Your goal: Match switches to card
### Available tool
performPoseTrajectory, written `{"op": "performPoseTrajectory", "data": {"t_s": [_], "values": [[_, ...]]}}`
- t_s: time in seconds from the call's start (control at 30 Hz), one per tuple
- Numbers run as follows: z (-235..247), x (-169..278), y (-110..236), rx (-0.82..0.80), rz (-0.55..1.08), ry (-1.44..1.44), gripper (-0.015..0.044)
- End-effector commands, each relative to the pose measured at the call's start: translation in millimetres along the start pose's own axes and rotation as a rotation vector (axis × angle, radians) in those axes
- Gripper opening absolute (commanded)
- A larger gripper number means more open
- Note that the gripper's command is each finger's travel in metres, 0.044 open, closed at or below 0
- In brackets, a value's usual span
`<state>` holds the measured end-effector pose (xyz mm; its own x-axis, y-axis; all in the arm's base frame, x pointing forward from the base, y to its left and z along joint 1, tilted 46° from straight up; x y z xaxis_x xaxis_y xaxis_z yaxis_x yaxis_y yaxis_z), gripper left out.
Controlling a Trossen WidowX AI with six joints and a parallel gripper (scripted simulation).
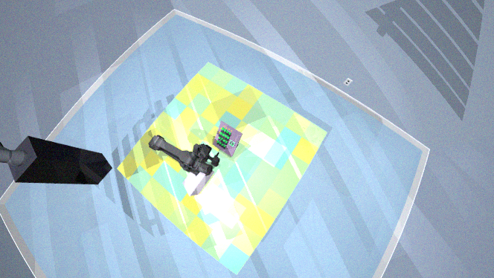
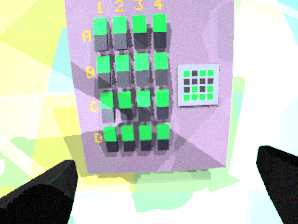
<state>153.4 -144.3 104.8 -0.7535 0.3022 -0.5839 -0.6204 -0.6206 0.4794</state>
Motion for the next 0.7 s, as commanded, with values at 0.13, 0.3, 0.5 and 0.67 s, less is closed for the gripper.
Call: {"op": "performPoseTrajectory", "data": {"t_s": [0.13, 0.3, 0.5, 0.67], "values": [[5, -15, -29, 0.038, 0.036, -0.014, 0.0269], [26, -38, -71, 0.040, 0.032, -0.021, 0.0137], [52, -52, -98, -0.007, 0.011, -0.027, 0.0000], [52, -52, -98, -0.007, 0.011, -0.027, 0.0000]]}}
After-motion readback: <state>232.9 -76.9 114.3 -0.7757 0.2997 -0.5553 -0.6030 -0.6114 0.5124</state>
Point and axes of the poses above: the point midway between the two fingers, 35 mm back from their tips, its own y axis back along the fingers, its own z axis across the jaws, x = y × z, the point moved 5 cm from there along y, back along the fingers, and after that the axes turned 4 degrees about y, right-handed, at the moved point
